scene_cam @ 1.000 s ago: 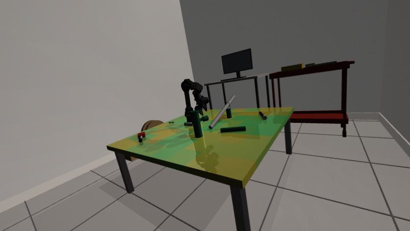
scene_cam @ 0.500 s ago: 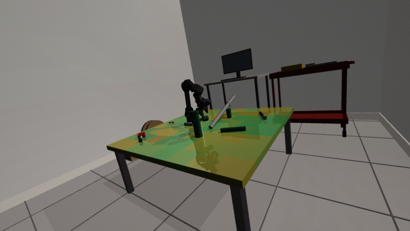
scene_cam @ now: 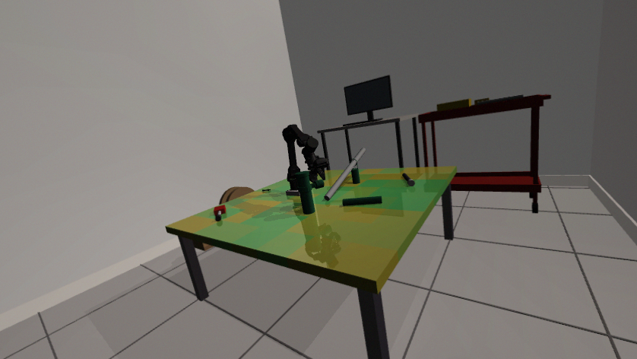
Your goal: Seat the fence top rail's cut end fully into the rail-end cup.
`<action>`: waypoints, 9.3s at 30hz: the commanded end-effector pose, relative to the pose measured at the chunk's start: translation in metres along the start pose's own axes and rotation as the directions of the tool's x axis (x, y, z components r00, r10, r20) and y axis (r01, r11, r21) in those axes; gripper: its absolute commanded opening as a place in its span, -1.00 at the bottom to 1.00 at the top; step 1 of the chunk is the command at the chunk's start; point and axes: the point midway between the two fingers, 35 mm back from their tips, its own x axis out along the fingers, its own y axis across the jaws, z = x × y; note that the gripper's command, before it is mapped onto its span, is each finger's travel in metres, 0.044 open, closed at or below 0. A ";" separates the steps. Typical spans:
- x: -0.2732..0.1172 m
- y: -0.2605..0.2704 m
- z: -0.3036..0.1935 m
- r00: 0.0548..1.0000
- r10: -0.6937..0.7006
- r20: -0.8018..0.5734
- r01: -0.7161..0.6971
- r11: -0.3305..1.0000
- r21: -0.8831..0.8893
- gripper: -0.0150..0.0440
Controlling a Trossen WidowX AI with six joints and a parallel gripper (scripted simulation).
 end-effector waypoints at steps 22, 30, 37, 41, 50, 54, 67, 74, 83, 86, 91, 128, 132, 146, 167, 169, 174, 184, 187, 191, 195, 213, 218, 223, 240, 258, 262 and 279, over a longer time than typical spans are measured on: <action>0.031 0.004 0.000 1.000 0.003 -0.003 -0.003 1.000 0.004 0.56; 0.031 0.004 0.000 1.000 0.003 -0.003 -0.003 1.000 0.004 -0.09; 0.029 0.006 0.000 1.000 0.004 0.014 -0.004 1.000 -0.025 -0.49; 0.028 0.009 -0.001 1.000 0.004 0.030 -0.003 0.999 -0.053 -0.49; 0.025 0.015 -0.001 0.998 0.008 0.064 -0.001 0.993 -0.114 -0.49; 0.023 0.018 -0.002 0.996 0.012 0.087 0.002 0.988 -0.154 -0.49; 0.019 0.025 -0.004 0.992 0.020 0.128 0.010 0.974 -0.227 -0.49; 0.016 0.030 -0.005 0.987 0.028 0.158 0.017 0.960 -0.279 -0.49; 0.013 0.035 -0.008 0.981 0.039 0.188 0.027 0.942 -0.333 -0.49; 0.013 0.036 -0.008 0.980 0.041 0.193 0.028 0.939 -0.342 -0.49; 0.011 0.039 -0.010 0.975 0.051 0.217 0.037 0.923 -0.384 -0.49; -0.016 0.036 0.014 0.974 0.054 0.222 0.037 0.921 -0.388 1.00; -0.032 0.036 0.026 0.974 0.052 0.221 0.038 0.922 -0.385 1.00; -0.077 0.034 0.078 0.977 0.061 0.205 -0.126 0.939 0.321 1.00; -0.145 0.047 0.126 0.982 0.040 0.186 -0.189 0.305 0.933 1.00; -0.145 0.047 0.126 0.982 0.040 0.186 -0.189 0.305 0.933 1.00; -0.145 0.047 0.126 0.982 0.040 0.186 -0.189 0.305 0.933 1.00; -0.125 0.055 0.140 0.972 0.175 0.158 -0.235 0.671 0.704 1.00; -0.112 0.062 0.151 0.954 0.269 0.129 -0.298 0.845 0.444 1.00; -0.094 0.073 0.164 0.918 0.388 0.080 -0.391 0.920 0.027 1.00; -0.079 0.085 0.176 0.871 0.490 0.024 -0.447 0.812 -0.375 1.00; -0.075 0.088 0.179 0.862 0.506 0.014 -0.450 0.778 -0.439 1.00; -0.051 0.102 0.179 0.862 0.507 0.014 -0.450 0.778 -0.439 1.00; -0.045 0.105 0.179 0.862 0.507 0.014 -0.450 0.778 -0.439 1.00; -0.023 0.118 0.180 0.862 0.507 0.014 -0.450 0.778 -0.439 1.00; 0.003 0.132 0.180 0.862 0.507 0.014 -0.450 0.778 -0.439 1.00; 0.008 0.136 0.180 0.862 0.507 0.014 -0.450 0.778 -0.439 1.00; 0.018 0.143 0.180 0.862 0.507 0.014 -0.450 0.778 -0.439 0.29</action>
